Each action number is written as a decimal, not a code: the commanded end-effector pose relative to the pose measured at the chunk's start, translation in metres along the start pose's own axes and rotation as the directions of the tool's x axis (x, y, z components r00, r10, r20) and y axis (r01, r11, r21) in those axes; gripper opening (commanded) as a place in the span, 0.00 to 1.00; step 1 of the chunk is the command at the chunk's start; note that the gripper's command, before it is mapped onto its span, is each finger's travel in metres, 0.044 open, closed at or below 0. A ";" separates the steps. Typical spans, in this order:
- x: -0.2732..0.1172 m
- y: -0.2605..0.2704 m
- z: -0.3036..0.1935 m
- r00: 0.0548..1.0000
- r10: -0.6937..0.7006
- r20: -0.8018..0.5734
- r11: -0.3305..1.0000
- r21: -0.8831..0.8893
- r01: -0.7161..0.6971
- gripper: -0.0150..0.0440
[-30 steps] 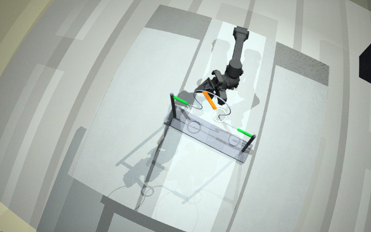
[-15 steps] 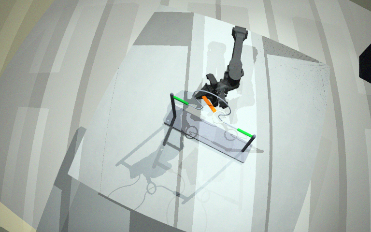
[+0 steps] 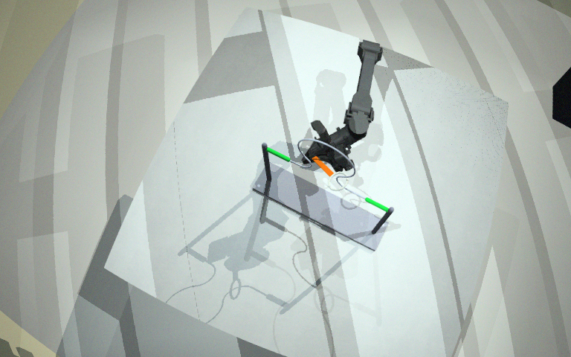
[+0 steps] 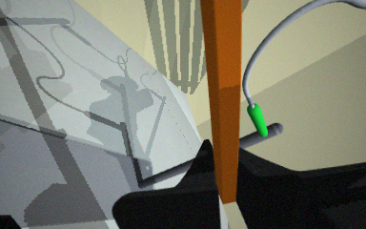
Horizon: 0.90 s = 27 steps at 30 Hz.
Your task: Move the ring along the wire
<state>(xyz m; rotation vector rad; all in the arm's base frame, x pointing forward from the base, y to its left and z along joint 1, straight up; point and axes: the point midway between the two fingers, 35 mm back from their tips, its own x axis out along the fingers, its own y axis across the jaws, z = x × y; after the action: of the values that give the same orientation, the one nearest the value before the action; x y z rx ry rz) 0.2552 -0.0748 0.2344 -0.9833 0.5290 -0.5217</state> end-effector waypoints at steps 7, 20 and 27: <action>-0.003 0.033 0.000 0.993 0.119 -0.007 0.982 0.151 -0.117 0.00; -0.018 0.080 0.013 0.955 0.296 0.017 0.872 0.404 -0.277 0.00; -0.029 0.102 0.024 0.925 0.377 0.046 0.782 0.519 -0.345 0.00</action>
<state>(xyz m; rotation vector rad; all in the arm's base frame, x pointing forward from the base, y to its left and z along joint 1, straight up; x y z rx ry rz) 0.2641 -0.0072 0.1649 -0.4071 0.5738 -0.3405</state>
